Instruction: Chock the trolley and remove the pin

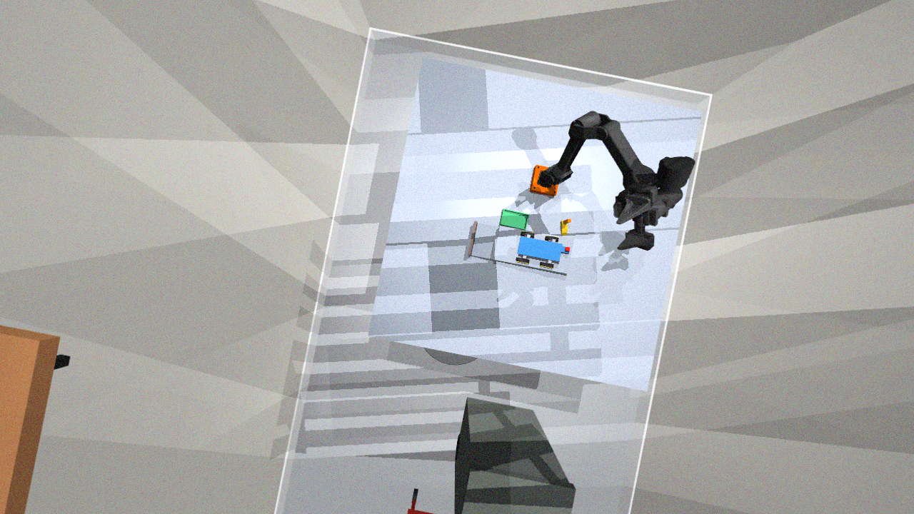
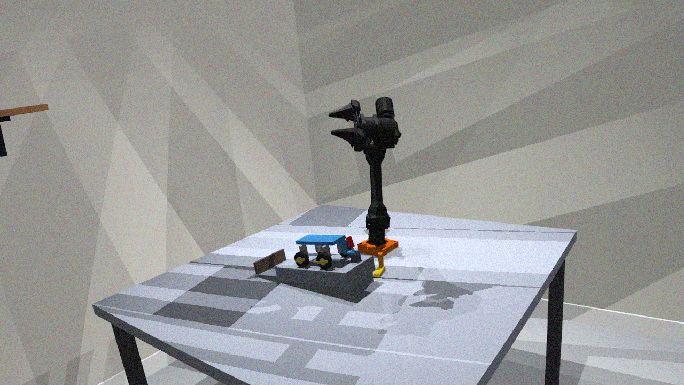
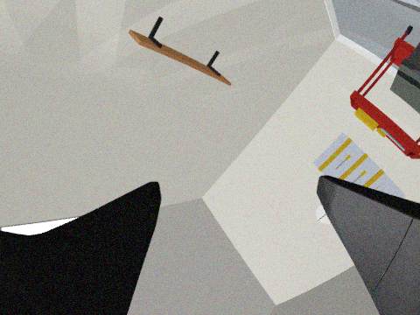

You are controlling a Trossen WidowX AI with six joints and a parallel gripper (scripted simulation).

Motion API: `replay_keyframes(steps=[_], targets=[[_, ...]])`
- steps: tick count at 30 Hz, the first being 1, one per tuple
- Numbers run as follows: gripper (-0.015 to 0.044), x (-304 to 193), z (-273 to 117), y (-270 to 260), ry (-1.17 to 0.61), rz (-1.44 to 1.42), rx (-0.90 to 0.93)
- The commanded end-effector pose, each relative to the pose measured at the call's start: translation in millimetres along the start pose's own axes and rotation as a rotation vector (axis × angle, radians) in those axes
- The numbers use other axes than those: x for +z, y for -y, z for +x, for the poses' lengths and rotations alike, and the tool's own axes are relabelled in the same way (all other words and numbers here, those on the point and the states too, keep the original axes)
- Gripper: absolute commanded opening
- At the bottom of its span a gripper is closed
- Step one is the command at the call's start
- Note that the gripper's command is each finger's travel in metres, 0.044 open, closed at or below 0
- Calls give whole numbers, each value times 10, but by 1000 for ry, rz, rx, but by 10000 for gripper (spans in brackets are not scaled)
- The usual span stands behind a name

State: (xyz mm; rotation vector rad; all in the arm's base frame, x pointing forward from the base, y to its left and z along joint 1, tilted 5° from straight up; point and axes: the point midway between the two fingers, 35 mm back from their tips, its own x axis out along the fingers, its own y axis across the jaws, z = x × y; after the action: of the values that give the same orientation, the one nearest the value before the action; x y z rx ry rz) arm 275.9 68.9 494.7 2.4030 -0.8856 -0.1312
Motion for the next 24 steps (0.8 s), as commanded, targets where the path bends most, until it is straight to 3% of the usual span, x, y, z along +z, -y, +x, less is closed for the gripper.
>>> replay_keyframes(steps=[1, 8, 24], targets=[[374, -3, 1, 8, -3, -14, -1], [190, -82, 25, 347, -142, -559, -47], [190, 242, -82, 1398, -606, -1866, -163]])
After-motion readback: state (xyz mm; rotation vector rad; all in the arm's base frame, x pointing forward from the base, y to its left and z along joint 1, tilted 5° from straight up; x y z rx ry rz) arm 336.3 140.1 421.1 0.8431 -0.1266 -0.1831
